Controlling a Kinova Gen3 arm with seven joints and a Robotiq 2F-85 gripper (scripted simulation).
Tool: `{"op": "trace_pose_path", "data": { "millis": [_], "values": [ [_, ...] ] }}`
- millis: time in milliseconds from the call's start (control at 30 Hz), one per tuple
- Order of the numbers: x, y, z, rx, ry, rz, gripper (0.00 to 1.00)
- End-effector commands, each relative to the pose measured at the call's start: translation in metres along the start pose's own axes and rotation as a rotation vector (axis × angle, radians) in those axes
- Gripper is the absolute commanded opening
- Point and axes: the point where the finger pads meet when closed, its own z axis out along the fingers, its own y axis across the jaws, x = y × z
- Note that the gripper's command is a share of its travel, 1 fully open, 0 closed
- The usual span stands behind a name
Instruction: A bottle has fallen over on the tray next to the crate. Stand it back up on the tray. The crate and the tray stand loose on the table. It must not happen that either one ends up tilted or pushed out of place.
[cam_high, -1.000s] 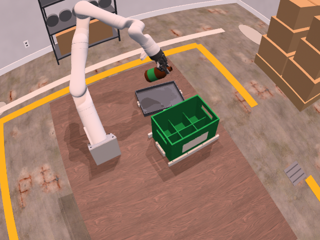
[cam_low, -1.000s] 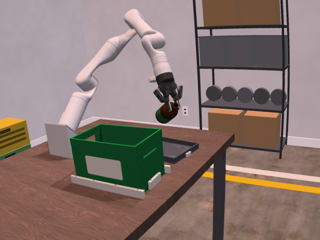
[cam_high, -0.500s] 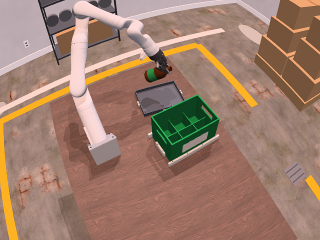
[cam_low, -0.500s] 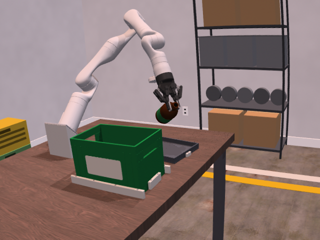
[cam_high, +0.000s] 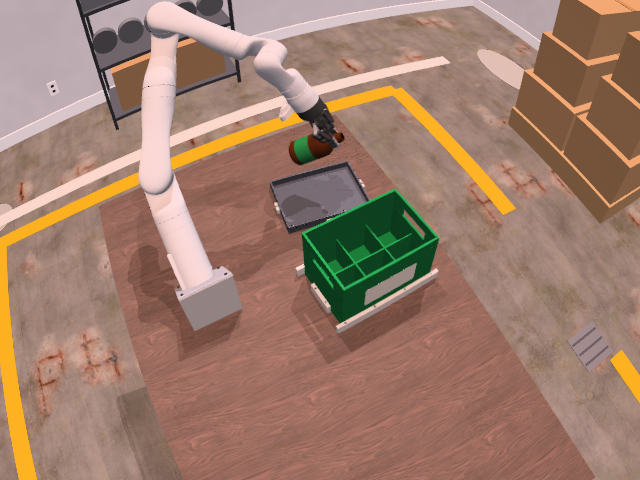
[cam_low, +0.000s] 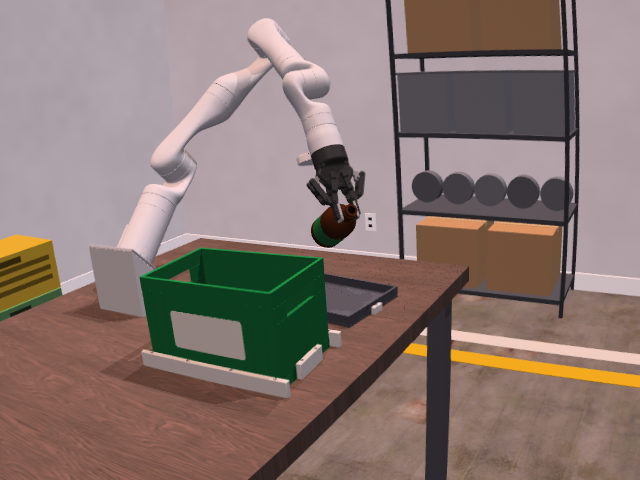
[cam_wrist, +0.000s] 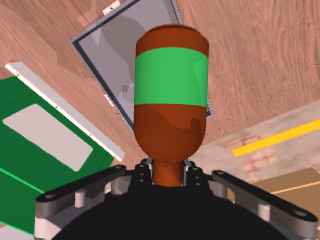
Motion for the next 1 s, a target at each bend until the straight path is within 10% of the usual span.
{"op": "trace_pose_path", "data": {
  "millis": [0,967],
  "values": [
    [-0.0006,0.0012,-0.0002,-0.003,-0.006,-0.005,0.00],
    [-0.0001,0.0040,0.0002,-0.011,-0.033,-0.005,0.00]
  ]
}}
